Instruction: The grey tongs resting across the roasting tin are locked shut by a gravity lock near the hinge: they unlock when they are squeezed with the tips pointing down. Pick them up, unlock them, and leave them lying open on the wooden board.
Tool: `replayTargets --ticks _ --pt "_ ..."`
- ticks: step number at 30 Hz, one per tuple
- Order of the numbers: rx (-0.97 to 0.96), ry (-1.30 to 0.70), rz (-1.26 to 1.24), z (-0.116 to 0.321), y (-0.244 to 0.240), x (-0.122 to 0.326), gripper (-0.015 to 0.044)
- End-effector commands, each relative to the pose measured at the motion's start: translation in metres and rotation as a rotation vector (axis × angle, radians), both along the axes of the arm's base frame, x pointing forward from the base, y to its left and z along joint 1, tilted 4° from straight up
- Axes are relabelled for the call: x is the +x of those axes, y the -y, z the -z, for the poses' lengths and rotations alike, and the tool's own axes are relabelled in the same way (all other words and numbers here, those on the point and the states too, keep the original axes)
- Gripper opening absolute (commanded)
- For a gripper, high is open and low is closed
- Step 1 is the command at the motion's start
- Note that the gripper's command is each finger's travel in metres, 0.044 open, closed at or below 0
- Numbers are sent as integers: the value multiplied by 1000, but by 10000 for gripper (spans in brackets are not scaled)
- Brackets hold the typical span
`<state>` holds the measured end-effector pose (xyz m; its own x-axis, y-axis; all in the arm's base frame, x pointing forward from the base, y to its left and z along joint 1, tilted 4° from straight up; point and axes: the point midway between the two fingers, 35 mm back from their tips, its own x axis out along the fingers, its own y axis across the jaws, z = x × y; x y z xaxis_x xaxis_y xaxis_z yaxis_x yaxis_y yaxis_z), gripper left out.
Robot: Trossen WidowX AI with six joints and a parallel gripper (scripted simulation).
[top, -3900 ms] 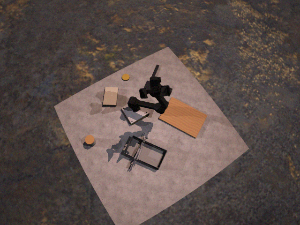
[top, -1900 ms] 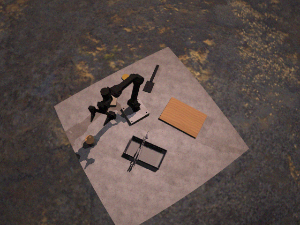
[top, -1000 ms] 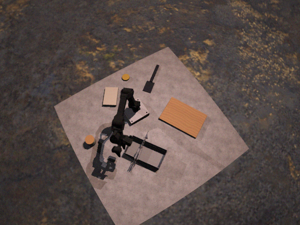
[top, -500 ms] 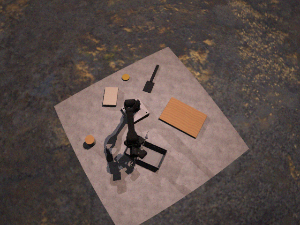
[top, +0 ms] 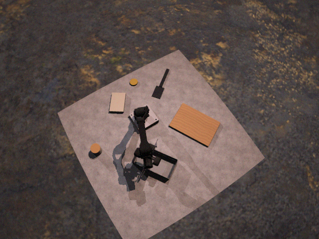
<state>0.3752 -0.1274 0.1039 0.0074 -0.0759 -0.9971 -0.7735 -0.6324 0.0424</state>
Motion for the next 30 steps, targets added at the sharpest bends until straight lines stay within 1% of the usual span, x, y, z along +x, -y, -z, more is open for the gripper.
replayTargets --ticks 1,8,30 --pt "-4 -2 -9 0 0 -3 440" --pt "-4 -2 -9 4 1 -2 440" --pt "-4 -2 -9 40 4 -1 440"
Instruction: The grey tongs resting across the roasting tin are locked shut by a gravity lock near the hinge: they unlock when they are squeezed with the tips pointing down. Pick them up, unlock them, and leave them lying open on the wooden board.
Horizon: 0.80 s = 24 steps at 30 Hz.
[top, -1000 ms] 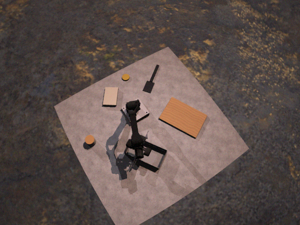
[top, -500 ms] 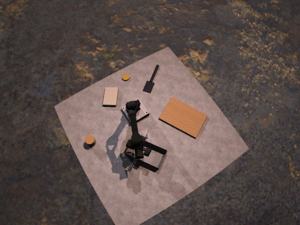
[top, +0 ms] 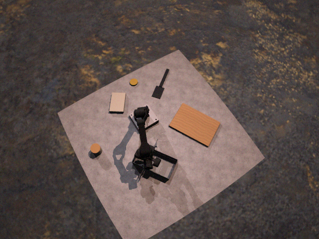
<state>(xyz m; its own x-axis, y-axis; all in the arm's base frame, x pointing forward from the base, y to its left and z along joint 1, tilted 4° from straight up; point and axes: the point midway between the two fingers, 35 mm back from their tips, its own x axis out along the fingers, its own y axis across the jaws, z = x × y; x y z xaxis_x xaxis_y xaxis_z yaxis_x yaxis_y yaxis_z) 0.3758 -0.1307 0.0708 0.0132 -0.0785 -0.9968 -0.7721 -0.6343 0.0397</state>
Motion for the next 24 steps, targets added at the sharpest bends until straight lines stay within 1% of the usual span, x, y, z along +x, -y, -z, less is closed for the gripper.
replayTargets --ticks 1,21,24 --pt "-2 -8 -6 9 1 -1 440" --pt "-2 -8 -6 37 3 -3 440" --pt "0 -2 0 33 2 -2 361"
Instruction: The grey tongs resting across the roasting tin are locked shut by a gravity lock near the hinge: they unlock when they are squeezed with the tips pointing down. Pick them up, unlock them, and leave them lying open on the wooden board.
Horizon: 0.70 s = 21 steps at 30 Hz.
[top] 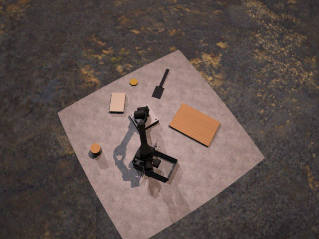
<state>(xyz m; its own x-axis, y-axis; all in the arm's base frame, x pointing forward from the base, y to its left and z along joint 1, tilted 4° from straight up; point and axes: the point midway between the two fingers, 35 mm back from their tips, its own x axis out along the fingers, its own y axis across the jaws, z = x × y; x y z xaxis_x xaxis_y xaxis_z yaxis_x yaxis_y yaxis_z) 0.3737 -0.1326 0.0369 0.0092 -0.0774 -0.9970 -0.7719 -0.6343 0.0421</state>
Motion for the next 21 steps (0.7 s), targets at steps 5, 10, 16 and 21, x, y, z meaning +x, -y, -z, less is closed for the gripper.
replayTargets --ticks 5,10,16,21 --pt "-1 2 0 -1 0 0 230" --pt "-1 2 0 -1 0 0 118" --pt "-1 2 0 -1 0 0 78" --pt "-1 2 0 -1 0 0 45"
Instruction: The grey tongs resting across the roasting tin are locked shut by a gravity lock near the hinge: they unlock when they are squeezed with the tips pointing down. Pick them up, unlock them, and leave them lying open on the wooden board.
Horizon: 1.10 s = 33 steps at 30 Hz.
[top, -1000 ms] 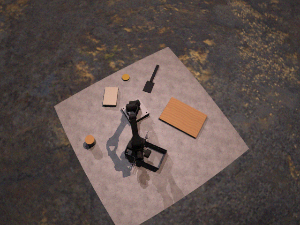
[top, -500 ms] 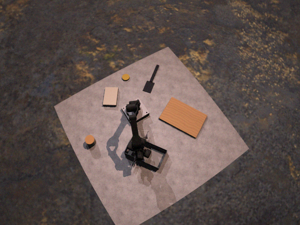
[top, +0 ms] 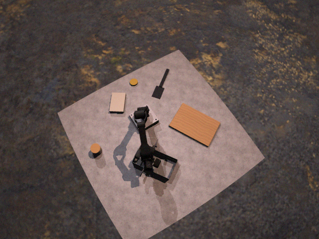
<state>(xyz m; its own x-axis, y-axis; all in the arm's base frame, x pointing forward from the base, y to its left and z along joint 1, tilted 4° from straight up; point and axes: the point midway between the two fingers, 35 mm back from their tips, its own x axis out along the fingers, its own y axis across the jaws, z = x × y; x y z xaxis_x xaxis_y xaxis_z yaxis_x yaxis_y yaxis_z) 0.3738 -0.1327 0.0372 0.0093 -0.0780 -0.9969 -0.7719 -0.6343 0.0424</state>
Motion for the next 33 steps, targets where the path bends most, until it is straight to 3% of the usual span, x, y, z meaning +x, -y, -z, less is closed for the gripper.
replayTargets --ticks 1,9,20,33 --pt "0 1 0 0 0 0 38" --pt "0 1 0 -7 0 2 -150" --pt "-1 -4 -6 -126 -10 0 -150" --pt "3 -6 -3 -125 -13 1 -150"
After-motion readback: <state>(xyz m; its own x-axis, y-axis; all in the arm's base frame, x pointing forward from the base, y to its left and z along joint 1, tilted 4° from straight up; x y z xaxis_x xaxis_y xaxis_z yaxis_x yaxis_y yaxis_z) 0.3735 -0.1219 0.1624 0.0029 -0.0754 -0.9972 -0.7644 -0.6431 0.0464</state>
